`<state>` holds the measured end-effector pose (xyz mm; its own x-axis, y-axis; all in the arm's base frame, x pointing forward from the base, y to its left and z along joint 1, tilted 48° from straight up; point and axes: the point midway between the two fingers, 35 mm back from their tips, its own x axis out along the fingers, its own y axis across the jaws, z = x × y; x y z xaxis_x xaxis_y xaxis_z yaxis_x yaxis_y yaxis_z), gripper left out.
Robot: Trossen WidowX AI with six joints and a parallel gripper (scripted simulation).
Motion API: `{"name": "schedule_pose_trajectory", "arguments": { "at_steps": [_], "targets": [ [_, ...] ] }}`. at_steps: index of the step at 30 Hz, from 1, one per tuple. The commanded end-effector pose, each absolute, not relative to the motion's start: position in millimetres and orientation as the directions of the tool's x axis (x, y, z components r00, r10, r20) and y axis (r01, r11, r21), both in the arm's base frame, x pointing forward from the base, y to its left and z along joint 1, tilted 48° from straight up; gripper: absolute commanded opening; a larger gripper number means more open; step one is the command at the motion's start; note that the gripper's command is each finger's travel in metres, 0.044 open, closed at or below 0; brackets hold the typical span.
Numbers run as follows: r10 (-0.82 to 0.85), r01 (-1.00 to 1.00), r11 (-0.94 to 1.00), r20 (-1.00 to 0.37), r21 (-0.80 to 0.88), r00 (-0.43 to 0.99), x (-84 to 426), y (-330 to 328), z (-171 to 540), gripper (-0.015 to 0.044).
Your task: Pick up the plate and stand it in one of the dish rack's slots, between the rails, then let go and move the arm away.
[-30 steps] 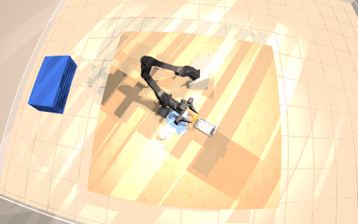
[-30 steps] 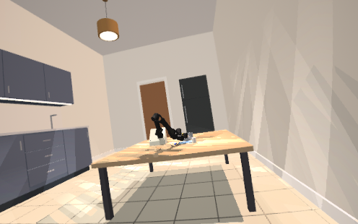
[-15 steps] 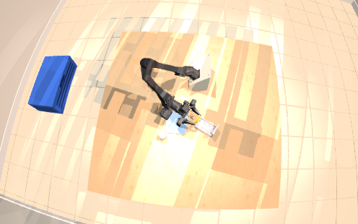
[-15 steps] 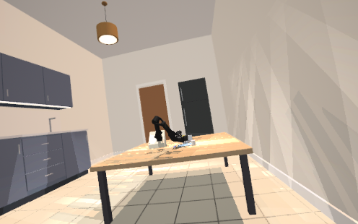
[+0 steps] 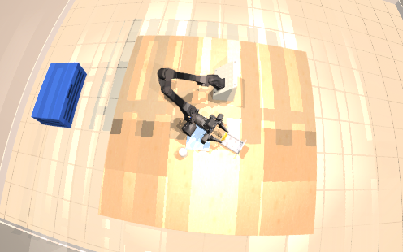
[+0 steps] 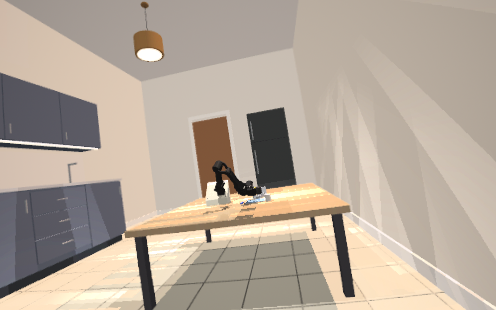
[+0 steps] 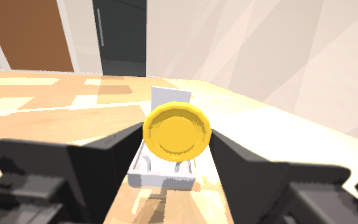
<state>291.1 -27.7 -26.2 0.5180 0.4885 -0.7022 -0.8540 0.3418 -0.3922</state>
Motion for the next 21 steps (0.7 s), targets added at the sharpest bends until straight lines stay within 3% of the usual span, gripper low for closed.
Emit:
{"name": "schedule_pose_trajectory", "arguments": {
  "at_steps": [1, 21],
  "targets": [
    [0.493, -0.859, 0.342, -0.706, -0.38, 0.509, 290.5, -21.4, -35.0, 0.0],
    [0.489, -0.851, 0.336, -0.697, -0.404, 0.524, 292.9, -13.9, -43.5, 0.0]
  ]
}}
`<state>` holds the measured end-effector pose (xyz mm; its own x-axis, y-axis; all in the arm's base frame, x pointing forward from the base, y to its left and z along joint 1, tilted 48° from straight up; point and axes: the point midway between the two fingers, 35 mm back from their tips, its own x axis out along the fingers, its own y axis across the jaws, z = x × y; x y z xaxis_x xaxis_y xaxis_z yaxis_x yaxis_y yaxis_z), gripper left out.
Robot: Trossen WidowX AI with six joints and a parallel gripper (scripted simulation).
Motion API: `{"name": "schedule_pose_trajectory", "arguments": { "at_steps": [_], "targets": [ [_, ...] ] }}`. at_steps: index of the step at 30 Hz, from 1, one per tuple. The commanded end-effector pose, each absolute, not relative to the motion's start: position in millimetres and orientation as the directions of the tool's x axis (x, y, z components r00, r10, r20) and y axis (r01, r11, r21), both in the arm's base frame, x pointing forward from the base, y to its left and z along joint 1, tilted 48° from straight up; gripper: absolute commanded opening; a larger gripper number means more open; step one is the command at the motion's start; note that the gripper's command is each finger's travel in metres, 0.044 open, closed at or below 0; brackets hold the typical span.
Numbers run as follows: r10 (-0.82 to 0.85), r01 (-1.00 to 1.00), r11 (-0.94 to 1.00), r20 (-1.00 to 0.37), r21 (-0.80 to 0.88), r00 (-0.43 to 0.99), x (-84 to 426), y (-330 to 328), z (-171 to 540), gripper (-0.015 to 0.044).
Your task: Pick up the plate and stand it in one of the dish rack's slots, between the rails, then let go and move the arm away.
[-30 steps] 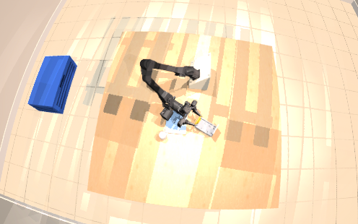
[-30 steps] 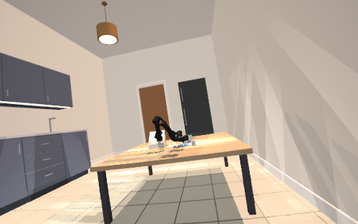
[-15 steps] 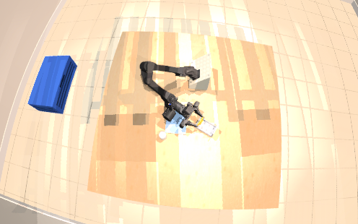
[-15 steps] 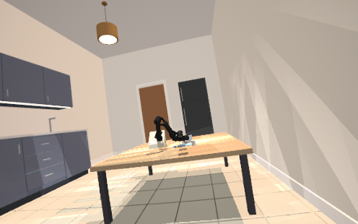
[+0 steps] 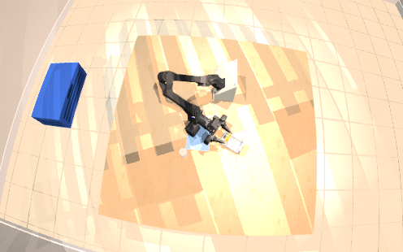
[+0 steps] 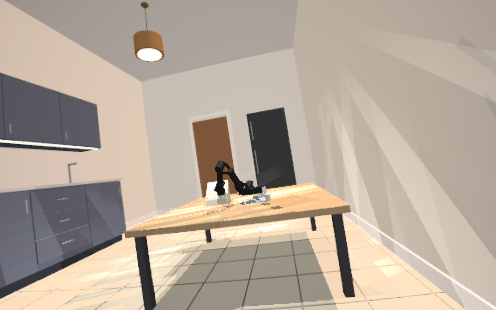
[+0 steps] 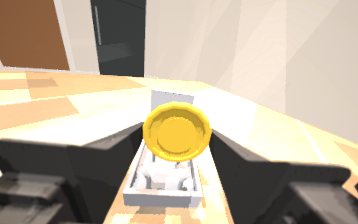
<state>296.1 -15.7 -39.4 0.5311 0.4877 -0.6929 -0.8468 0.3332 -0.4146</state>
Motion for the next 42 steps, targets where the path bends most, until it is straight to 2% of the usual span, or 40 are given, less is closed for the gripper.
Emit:
{"name": "schedule_pose_trajectory", "arguments": {
  "at_steps": [1, 22, 37, 42],
  "targets": [
    [0.489, -0.851, 0.336, -0.697, -0.404, 0.524, 293, -14, -43, 0.0],
    [0.483, -0.849, 0.336, -0.699, -0.409, 0.528, 291, -25, -53, 0.0],
    [0.485, -0.849, 0.334, -0.698, -0.409, 0.527, 291, -25, -54, 0.0394],
    [0.485, -0.849, 0.334, -0.698, -0.409, 0.527, 291, -25, -54, 0.04]
  ]
}}
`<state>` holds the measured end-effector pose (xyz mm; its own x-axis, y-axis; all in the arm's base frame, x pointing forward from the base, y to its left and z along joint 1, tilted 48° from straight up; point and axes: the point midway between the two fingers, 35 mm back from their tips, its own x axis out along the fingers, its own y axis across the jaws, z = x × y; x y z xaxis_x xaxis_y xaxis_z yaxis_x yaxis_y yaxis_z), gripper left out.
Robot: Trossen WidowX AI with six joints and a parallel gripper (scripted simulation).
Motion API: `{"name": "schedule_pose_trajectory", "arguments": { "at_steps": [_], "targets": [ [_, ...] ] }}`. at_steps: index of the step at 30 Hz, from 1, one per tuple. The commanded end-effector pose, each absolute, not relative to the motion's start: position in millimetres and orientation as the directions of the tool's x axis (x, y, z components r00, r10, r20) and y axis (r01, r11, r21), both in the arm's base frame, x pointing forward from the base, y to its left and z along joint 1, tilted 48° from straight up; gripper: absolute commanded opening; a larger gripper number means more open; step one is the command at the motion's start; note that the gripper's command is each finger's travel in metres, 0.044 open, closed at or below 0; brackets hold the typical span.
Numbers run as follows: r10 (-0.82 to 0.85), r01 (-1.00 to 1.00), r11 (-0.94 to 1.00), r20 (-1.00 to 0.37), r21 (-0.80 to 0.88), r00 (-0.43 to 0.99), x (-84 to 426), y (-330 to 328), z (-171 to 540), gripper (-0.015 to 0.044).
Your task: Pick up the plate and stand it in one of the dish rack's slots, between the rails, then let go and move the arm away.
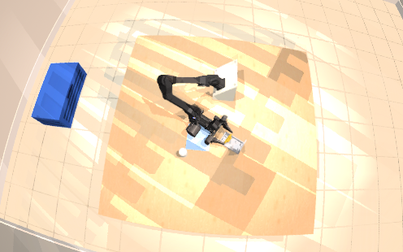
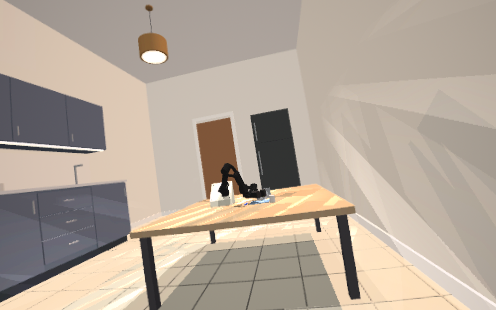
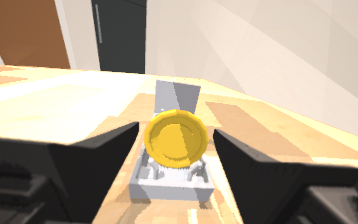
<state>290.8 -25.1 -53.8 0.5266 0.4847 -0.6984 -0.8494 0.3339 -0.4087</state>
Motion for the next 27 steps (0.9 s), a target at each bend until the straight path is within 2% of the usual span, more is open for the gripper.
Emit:
{"name": "schedule_pose_trajectory", "arguments": {
  "at_steps": [1, 5, 14, 20, 27],
  "targets": [
    [0.485, -0.849, 0.334, -0.698, -0.409, 0.527, 291, -25, -54, 0.04],
    [0.486, -0.852, 0.333, -0.701, -0.404, 0.522, 293, -20, -48, 0.04],
    [0.504, -0.867, 0.35, -0.71, -0.354, 0.493, 302, 59, 23, 0.04],
    [0.503, -0.868, 0.353, -0.712, -0.349, 0.491, 303, 61, 24, 0.04],
    [0.436, -0.871, 0.449, -0.802, -0.2, 0.409, 297, 68, 17, 0.04]
  ]
}}
